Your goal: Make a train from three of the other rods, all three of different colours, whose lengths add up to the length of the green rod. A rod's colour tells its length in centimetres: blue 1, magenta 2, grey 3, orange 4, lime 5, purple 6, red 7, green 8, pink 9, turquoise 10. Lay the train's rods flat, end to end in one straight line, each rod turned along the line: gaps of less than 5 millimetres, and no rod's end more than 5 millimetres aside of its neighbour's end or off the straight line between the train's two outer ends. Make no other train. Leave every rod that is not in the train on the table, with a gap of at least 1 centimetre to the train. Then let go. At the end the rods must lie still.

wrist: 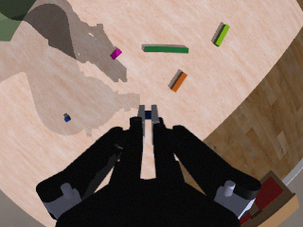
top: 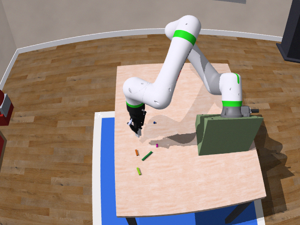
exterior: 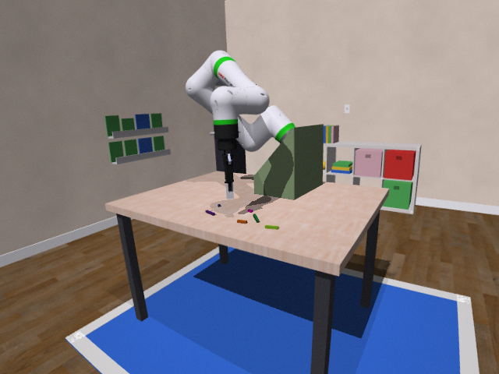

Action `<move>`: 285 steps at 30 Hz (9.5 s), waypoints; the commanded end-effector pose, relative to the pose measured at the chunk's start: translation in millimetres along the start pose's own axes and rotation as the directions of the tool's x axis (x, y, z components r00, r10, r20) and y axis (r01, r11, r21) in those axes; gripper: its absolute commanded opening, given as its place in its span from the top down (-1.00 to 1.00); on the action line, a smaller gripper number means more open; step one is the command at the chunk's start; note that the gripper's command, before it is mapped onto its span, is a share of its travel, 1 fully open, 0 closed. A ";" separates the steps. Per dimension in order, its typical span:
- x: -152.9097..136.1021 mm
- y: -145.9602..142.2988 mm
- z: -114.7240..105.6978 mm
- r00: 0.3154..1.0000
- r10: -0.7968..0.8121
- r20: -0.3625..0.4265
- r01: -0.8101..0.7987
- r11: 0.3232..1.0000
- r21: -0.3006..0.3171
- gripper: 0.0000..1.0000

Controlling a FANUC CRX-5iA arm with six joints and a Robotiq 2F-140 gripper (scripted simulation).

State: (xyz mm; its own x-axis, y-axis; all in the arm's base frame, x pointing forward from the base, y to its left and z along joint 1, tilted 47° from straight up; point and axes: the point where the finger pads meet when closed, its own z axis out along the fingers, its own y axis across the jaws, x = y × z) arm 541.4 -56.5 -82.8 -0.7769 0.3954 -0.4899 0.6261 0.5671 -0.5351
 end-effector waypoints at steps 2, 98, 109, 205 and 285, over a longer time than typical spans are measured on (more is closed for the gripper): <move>-0.4 -0.3 -12.0 1.000 0.000 0.000 0.000 1.000 0.002 0.94; 194.1 27.8 74.9 0.883 0.469 0.001 -0.469 0.883 0.002 0.94; 194.1 27.8 74.9 0.883 0.469 0.001 -0.469 0.883 0.002 0.94; 194.1 27.7 86.9 0.883 0.469 0.001 -0.469 0.883 0.002 0.71; 180.5 19.6 -1.2 0.610 0.792 0.000 -0.792 0.610 0.002 -1.00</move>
State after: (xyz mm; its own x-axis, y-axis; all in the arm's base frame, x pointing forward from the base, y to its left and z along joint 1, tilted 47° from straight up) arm 411.7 30.3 -183.8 -0.1148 0.6817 -0.7226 0.9919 0.1185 -0.0458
